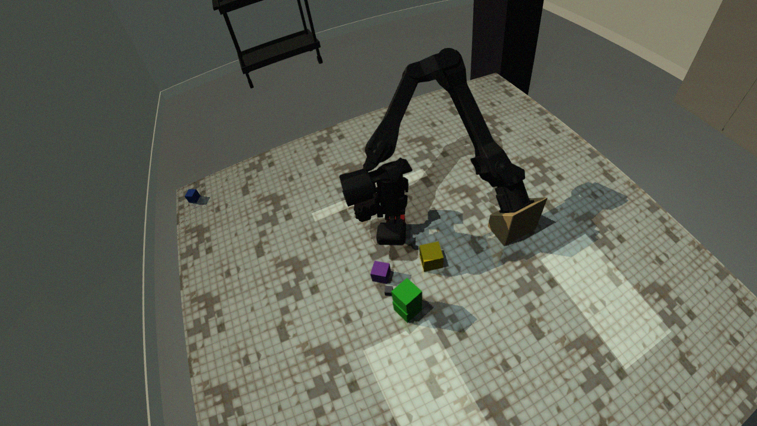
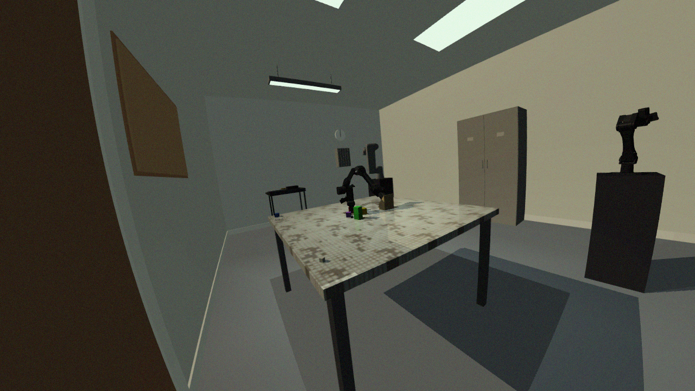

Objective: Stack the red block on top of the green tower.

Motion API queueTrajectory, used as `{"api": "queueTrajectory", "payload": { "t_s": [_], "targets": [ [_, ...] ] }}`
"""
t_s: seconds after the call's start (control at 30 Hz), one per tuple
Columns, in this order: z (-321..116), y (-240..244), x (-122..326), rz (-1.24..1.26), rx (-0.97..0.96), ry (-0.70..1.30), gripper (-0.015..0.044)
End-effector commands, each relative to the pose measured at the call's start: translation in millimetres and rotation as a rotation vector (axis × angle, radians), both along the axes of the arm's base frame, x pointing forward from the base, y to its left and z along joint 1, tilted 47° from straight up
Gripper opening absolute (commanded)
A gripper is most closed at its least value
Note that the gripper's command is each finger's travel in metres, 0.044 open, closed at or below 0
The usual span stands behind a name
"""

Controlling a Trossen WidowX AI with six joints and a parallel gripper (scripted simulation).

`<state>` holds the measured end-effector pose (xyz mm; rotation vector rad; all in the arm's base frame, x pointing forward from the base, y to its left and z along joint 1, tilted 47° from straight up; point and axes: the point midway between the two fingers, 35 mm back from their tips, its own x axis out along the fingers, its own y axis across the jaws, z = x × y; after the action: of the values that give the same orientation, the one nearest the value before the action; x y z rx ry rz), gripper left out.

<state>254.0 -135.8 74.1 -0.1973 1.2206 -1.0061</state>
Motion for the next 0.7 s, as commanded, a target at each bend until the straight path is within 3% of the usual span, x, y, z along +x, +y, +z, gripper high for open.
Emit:
{"api": "queueTrajectory", "payload": {
  "t_s": [0.0,0.07,0.23,0.67],
  "targets": [
    [0,0,0,0.000,0.000,0.000,0.0151],
    [0,0,0,0.000,0.000,0.000,0.0138],
    [7,8,0,0.001,0.001,0.001,0.0006],
    [44,48,1,0.002,0.002,0.005,0.0000]
  ]
}}
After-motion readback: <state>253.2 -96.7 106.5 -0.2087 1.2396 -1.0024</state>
